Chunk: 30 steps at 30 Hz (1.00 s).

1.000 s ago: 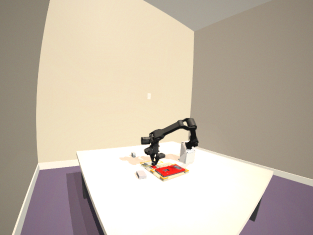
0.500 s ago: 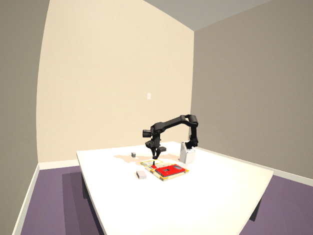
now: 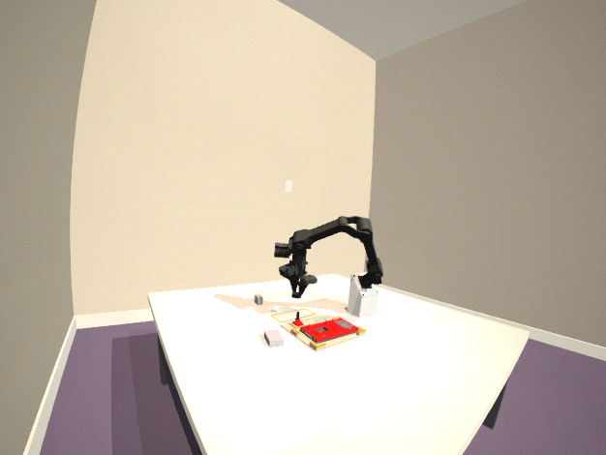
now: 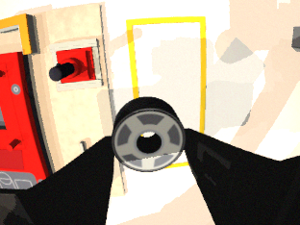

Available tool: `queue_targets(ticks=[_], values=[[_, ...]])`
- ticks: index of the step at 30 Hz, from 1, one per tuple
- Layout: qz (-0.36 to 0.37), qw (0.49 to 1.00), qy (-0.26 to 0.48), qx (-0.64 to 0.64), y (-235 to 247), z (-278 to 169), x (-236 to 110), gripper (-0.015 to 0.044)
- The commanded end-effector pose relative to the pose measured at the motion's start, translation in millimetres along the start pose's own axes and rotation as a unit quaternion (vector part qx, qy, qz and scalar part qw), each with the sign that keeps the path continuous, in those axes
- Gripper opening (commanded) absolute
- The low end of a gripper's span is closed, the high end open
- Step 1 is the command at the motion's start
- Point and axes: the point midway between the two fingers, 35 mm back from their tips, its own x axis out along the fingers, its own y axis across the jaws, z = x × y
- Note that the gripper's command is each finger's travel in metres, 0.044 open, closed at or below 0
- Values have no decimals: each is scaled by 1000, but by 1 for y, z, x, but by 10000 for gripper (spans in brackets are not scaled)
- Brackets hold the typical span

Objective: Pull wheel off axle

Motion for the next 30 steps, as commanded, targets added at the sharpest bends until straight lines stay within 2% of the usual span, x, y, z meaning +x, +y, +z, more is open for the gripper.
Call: queue_targets(ticks=[1,6,16,27,30], values=[[-4,1000,-4,-6,-25,-10,-4,0],[-3,1000,-4,-7,-35,-16,-3,0],[-3,1000,-4,-7,-35,-15,22,0],[-2,1000,-4,-7,-35,-15,92,0],[-1,1000,-4,-7,-34,-16,101,0]])
